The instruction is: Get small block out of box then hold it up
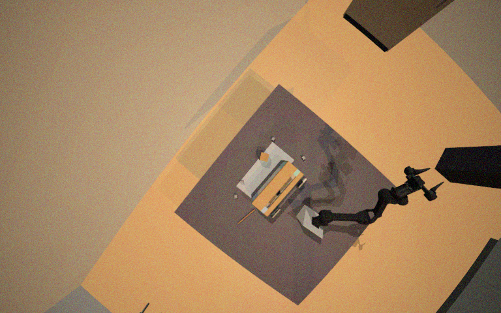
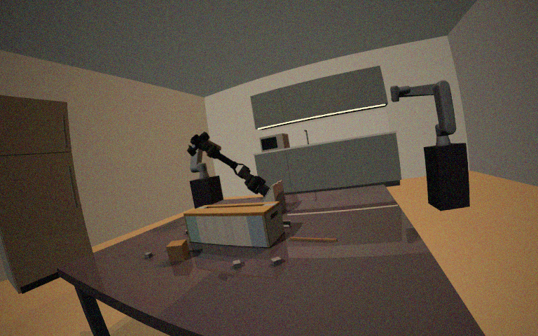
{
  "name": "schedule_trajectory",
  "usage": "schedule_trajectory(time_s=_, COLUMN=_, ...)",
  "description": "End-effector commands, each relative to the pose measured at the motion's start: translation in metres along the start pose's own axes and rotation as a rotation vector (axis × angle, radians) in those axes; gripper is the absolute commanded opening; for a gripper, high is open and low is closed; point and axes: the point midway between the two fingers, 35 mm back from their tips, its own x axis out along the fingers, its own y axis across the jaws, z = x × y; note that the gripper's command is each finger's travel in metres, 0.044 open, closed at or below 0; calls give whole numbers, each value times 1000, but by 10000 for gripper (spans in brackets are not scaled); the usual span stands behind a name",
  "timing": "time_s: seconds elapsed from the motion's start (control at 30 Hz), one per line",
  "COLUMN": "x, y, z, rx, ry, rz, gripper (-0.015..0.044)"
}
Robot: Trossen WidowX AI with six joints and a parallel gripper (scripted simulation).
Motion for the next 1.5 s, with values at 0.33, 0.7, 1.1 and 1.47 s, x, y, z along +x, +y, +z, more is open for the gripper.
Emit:
schedule_trajectory(time_s=0.33, x=-35, y=64, z=145, rx=509, ry=-331, rz=317, gripper=400)
schedule_trajectory(time_s=0.7, x=-148, y=118, z=289, rx=958, ry=-549, rz=867, gripper=400)
schedule_trajectory(time_s=1.1, x=-255, y=129, z=360, rx=1083, ry=-676, rz=1236, gripper=400)
schedule_trajectory(time_s=1.47, x=-363, y=139, z=395, rx=1178, ry=-521, rz=1750, gripper=400)
